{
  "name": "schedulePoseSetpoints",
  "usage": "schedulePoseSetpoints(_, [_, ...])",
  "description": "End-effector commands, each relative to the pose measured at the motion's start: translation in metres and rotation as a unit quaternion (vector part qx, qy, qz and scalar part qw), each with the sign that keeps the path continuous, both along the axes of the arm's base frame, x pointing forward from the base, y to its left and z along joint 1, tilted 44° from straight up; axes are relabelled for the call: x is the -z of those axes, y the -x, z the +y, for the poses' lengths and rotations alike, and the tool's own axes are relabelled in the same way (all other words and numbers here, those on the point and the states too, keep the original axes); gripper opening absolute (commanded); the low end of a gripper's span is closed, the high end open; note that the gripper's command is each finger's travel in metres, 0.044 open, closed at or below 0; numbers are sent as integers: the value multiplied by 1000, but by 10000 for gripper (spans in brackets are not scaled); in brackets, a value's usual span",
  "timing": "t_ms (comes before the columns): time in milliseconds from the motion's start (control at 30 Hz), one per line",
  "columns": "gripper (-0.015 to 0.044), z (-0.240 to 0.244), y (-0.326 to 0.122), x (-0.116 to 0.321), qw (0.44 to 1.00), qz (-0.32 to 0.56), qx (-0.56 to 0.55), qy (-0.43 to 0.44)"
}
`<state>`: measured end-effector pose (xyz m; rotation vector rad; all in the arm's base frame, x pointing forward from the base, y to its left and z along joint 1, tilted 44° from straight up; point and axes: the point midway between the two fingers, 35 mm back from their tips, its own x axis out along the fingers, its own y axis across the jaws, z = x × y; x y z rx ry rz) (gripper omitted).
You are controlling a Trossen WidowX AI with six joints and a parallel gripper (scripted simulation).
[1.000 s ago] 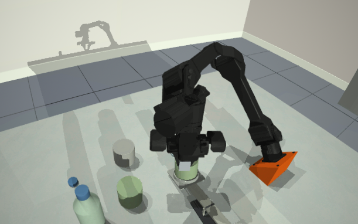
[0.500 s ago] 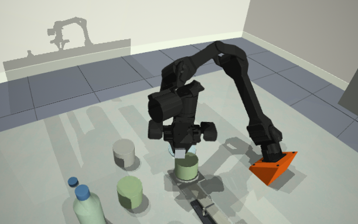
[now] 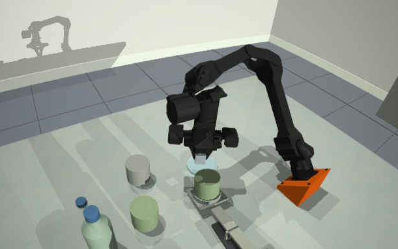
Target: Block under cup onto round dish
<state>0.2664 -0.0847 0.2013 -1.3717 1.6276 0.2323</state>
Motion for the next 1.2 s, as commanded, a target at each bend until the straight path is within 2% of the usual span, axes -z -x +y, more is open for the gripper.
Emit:
schedulePoseSetpoints(0, [0,-10,10,-3,1000,2,3,6])
schedulePoseSetpoints(400, [0,-38,43,-12,1000,5,16,24])
schedulePoseSetpoints(1167, [0,-69,41,19,1000,5,16,25])
